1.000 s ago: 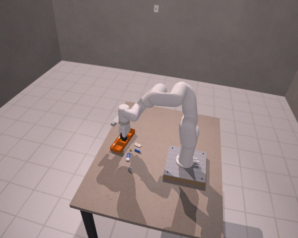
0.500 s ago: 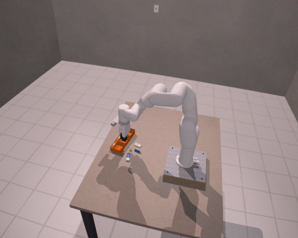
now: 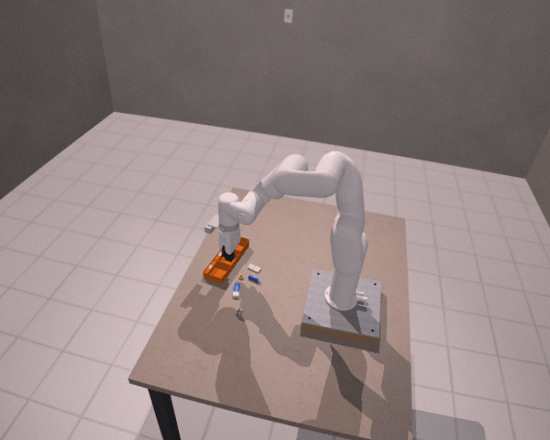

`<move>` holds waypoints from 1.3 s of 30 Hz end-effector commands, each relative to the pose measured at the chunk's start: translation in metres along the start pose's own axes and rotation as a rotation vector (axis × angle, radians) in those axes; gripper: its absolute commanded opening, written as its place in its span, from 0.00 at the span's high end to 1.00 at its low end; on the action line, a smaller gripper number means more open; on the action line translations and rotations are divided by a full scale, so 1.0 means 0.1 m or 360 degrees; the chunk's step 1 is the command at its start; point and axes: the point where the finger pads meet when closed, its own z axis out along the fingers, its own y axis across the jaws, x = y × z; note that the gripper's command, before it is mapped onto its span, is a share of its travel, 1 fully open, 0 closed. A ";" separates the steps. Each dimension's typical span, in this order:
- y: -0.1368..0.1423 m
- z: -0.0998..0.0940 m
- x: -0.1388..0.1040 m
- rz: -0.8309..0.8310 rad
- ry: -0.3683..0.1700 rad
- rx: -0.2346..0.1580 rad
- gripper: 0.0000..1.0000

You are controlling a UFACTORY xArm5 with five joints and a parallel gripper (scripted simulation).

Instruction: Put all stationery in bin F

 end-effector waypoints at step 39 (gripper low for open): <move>-0.46 -0.65 -0.38 0.0665 -0.0007 0.0006 0.60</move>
